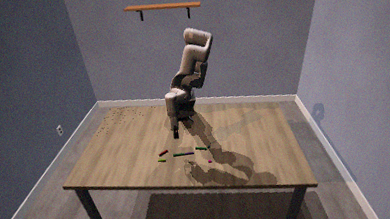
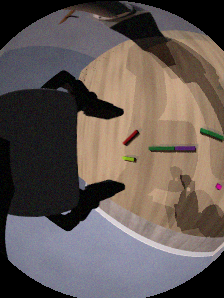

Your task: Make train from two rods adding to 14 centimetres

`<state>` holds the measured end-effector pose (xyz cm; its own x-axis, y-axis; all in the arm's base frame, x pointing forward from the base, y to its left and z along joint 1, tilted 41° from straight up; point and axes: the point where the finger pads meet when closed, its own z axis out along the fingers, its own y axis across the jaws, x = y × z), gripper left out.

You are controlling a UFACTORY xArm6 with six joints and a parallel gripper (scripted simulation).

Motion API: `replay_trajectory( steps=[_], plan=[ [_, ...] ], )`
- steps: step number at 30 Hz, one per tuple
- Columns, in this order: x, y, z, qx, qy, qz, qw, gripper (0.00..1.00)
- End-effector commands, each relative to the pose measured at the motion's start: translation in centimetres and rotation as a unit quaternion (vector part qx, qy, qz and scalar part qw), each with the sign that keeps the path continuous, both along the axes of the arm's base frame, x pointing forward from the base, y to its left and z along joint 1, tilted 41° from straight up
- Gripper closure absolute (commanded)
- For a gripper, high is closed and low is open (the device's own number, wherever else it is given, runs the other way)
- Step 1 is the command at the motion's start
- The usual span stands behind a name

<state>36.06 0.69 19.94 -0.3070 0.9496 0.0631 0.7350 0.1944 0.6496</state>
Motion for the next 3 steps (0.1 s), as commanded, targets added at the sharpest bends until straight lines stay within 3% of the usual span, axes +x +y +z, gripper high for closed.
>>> replay_trajectory(
  steps=[1, 3],
  plan=[
    [0.05, -0.01, 0.11, 0.0, -0.001, 0.0, 1.0, 0.0],
    [0.05, -0.01, 0.11, 0.0, -0.001, 0.0, 1.0, 0.0]
  ],
)
